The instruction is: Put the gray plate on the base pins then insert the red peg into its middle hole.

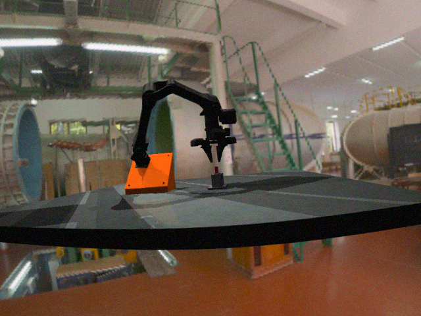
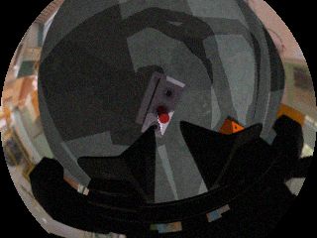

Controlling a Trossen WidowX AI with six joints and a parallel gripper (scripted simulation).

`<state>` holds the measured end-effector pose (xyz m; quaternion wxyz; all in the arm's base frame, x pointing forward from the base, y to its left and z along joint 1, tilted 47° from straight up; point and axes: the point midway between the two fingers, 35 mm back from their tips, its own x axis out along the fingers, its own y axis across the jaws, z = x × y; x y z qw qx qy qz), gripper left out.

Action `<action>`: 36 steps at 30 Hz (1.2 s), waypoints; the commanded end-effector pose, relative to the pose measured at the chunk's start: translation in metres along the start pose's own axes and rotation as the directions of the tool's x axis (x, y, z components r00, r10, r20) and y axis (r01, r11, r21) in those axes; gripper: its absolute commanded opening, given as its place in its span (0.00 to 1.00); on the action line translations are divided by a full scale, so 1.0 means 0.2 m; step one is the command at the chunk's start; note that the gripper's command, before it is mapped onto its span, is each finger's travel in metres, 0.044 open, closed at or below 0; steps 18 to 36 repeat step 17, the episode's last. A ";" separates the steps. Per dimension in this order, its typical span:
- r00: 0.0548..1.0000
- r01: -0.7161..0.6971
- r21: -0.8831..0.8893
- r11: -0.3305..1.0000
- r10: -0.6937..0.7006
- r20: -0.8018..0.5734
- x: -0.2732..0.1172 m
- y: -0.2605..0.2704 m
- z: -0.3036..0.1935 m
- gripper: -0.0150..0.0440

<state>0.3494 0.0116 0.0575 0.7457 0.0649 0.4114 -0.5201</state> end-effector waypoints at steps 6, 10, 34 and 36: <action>1.000 -0.002 0.004 1.000 0.002 0.001 -0.03 0.00 0.00 0.51; 1.000 -0.002 0.004 1.000 0.002 0.001 -0.04 0.00 0.00 0.51; 1.000 -0.002 0.004 1.000 0.002 0.000 -0.07 -0.01 0.00 0.51; 1.000 -0.002 0.004 1.000 0.002 0.000 -0.07 -0.01 0.00 0.51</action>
